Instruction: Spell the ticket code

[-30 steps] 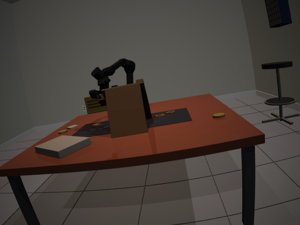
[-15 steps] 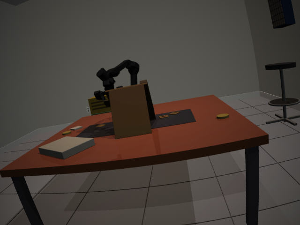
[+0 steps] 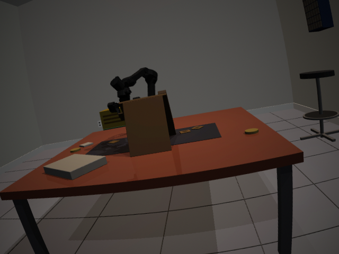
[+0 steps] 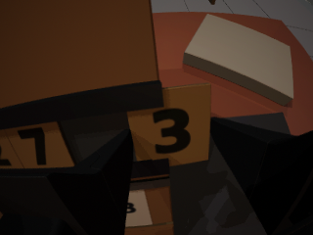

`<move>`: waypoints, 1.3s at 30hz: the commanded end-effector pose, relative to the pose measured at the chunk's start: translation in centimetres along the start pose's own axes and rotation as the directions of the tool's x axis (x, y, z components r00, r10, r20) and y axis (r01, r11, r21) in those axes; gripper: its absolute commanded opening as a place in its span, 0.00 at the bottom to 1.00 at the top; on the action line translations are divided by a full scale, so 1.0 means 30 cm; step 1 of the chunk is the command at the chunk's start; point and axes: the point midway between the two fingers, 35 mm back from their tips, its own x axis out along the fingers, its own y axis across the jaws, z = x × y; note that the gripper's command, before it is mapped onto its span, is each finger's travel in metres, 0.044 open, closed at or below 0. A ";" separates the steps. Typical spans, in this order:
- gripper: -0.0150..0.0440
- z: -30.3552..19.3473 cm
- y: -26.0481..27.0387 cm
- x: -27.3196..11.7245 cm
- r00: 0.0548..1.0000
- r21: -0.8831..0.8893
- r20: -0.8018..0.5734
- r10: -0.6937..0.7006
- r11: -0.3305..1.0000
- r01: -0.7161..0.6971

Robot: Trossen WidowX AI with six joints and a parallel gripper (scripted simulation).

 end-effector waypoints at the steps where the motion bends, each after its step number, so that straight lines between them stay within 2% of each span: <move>1: 0.25 -0.003 0.006 0.000 1.000 0.005 0.000 -0.005 1.000 0.005; 39: 0.25 -0.002 0.070 0.002 1.000 0.007 0.000 -0.004 1.000 0.004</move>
